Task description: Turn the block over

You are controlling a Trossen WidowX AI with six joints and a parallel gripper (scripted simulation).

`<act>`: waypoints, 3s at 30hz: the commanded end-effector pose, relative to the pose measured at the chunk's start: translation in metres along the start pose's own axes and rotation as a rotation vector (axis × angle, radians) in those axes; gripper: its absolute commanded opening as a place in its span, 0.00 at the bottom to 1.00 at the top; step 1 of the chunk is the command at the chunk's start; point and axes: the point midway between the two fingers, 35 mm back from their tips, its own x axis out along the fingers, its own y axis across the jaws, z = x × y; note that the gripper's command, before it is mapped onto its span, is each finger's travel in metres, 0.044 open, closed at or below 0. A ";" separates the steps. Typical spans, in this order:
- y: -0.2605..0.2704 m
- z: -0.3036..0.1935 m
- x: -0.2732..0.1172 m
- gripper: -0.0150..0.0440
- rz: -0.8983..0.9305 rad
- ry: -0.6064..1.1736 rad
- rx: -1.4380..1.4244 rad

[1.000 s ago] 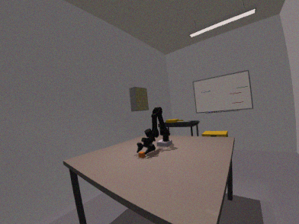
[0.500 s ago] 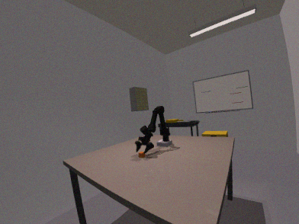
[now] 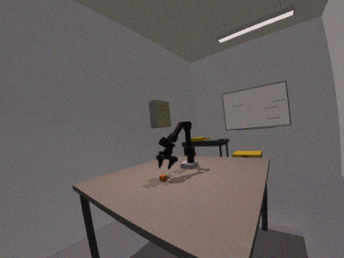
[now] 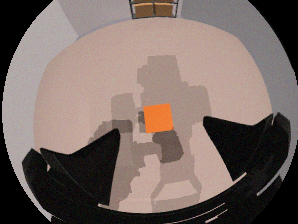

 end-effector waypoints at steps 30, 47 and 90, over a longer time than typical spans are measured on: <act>0.001 0.039 0.004 1.00 0.000 0.549 -0.006; 0.001 0.016 0.039 1.00 0.000 0.549 -0.005; 0.001 -0.001 0.067 0.43 0.001 0.549 -0.005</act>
